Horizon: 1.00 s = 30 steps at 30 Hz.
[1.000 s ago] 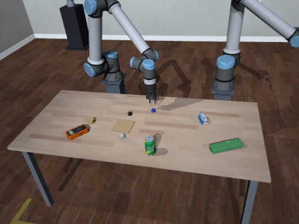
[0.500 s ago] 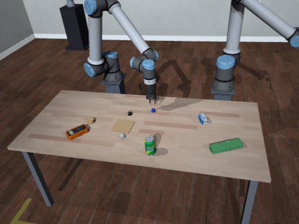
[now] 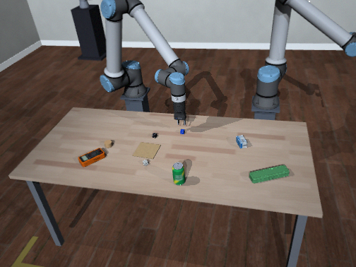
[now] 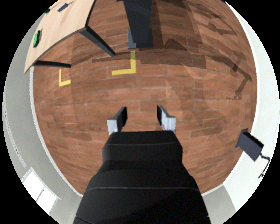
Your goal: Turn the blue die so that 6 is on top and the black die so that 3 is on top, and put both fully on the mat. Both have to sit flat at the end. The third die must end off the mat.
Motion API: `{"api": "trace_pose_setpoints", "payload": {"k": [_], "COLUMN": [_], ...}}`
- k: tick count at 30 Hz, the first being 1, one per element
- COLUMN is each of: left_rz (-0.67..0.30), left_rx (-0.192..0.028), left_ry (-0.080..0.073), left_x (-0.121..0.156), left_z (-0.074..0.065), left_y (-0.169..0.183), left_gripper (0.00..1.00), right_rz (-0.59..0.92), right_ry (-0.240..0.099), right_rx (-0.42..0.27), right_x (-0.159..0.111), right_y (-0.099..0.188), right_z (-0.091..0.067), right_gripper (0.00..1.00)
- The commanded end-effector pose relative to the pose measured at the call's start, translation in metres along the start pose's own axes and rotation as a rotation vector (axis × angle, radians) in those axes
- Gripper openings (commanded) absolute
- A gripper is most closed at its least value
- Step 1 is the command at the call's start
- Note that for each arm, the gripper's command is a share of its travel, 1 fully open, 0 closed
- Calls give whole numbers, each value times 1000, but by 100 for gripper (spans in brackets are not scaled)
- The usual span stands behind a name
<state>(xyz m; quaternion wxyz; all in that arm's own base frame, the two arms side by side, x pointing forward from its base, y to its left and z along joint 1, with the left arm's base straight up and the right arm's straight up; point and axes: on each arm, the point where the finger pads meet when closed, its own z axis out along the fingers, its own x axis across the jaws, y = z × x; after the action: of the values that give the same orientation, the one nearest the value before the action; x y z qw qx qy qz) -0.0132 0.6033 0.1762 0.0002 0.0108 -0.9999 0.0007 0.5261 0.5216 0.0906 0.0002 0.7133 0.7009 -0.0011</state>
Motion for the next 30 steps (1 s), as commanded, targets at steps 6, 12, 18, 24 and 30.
{"api": "trace_pose_setpoints", "payload": {"k": [6,12,18,24,30], "left_rz": [0,0,0,0,0], "left_rx": [-2,-2,-2,-2,-2], "left_ry": [0,0,0,0,0], "left_x": [0,0,0,0,0], "left_z": [-1,-1,-1,-1,-1], "left_y": [1,1,1,1,1], "left_gripper": [100,100,100,100,100], "right_rz": [0,0,0,0,0], "right_ry": [2,2,2,2,2], "right_rx": [-1,-1,-1,-1,-1], "right_x": [1,1,1,1,1], "right_y": [0,0,0,0,0], "right_z": [11,21,28,34,38], "right_gripper": [79,79,79,79,79]}}
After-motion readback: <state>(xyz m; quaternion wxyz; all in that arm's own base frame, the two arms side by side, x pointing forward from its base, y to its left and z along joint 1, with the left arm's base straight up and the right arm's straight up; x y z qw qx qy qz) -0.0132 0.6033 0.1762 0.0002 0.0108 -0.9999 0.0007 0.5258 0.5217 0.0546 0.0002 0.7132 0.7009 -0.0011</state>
